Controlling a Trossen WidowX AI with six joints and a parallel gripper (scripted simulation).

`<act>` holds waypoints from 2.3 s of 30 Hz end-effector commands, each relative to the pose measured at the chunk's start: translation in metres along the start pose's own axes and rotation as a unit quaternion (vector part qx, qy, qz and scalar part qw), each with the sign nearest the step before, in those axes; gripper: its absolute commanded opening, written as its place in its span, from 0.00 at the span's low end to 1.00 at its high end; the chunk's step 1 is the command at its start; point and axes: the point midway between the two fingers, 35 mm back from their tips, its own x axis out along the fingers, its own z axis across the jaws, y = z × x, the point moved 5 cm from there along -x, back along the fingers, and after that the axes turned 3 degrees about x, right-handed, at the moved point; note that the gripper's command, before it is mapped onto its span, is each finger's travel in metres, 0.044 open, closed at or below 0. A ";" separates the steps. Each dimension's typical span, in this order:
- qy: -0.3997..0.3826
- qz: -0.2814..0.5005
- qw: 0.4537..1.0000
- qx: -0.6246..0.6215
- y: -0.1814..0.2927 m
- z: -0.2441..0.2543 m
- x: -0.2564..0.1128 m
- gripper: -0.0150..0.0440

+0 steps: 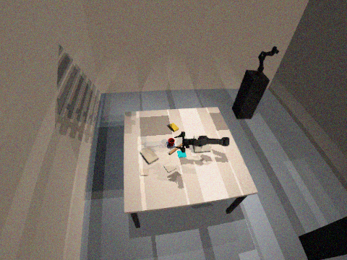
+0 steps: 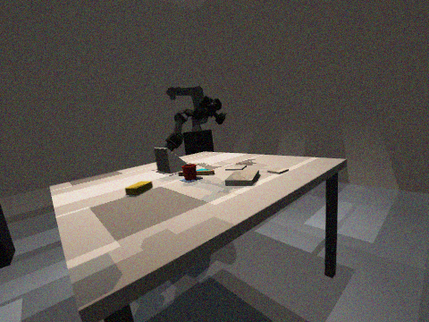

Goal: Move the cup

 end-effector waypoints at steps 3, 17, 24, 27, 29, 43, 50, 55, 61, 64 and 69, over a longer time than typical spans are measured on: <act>-0.003 0.051 0.998 0.027 0.015 -0.003 0.013 0.80; 0.087 0.486 0.783 0.378 0.177 -0.049 0.067 0.50; 0.193 0.613 0.535 0.549 0.247 -0.066 0.052 0.50; 0.243 0.641 0.404 0.606 0.271 -0.071 0.042 0.50; 0.272 0.649 0.321 0.634 0.283 -0.073 0.036 0.50; 0.282 0.651 0.291 0.642 0.286 -0.069 0.031 0.50; 0.282 0.651 0.291 0.642 0.295 -0.061 0.032 0.50; 0.282 0.651 0.291 0.642 0.301 -0.056 0.033 0.50; 0.282 0.651 0.291 0.642 0.309 -0.049 0.033 0.50; 0.282 0.651 0.291 0.642 0.312 -0.046 0.033 0.50; 0.282 0.651 0.291 0.642 0.318 -0.041 0.032 0.50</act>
